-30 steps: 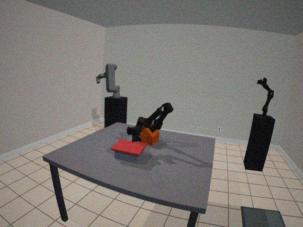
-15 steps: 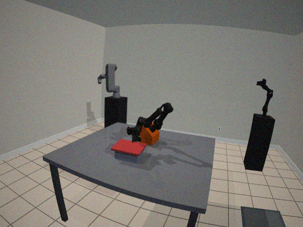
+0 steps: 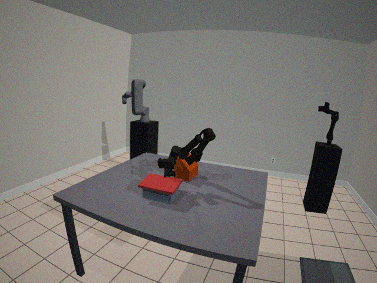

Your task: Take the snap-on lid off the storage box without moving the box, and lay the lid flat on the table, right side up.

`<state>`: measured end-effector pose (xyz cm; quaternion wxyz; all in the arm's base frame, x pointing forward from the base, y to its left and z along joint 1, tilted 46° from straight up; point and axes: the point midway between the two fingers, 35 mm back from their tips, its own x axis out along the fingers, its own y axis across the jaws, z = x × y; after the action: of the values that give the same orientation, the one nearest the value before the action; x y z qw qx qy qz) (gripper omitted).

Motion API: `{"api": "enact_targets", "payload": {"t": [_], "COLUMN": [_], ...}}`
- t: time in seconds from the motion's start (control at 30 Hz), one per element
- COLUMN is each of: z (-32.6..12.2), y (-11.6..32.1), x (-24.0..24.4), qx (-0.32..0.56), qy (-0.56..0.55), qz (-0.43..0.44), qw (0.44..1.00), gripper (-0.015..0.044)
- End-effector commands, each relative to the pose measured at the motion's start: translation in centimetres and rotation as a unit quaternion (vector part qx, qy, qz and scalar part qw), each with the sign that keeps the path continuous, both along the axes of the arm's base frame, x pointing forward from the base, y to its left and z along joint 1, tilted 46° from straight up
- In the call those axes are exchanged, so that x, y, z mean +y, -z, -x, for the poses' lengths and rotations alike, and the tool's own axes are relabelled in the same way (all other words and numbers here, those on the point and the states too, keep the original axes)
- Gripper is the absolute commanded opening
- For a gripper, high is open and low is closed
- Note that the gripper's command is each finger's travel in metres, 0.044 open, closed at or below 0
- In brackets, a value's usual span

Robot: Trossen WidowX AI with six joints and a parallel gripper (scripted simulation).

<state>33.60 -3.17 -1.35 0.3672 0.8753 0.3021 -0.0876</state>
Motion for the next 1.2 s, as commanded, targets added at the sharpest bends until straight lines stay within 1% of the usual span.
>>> {"api": "enact_targets", "payload": {"t": [0.0,1.17], "z": [-0.1,-0.7], "y": [0.0,-3.0], "x": [0.0,-3.1], "qx": [0.002,0.001], "qy": [0.001,0.001], "qz": [0.000,0.001], "qw": [1.000,1.000], "gripper": [0.0000,0.0000]}}
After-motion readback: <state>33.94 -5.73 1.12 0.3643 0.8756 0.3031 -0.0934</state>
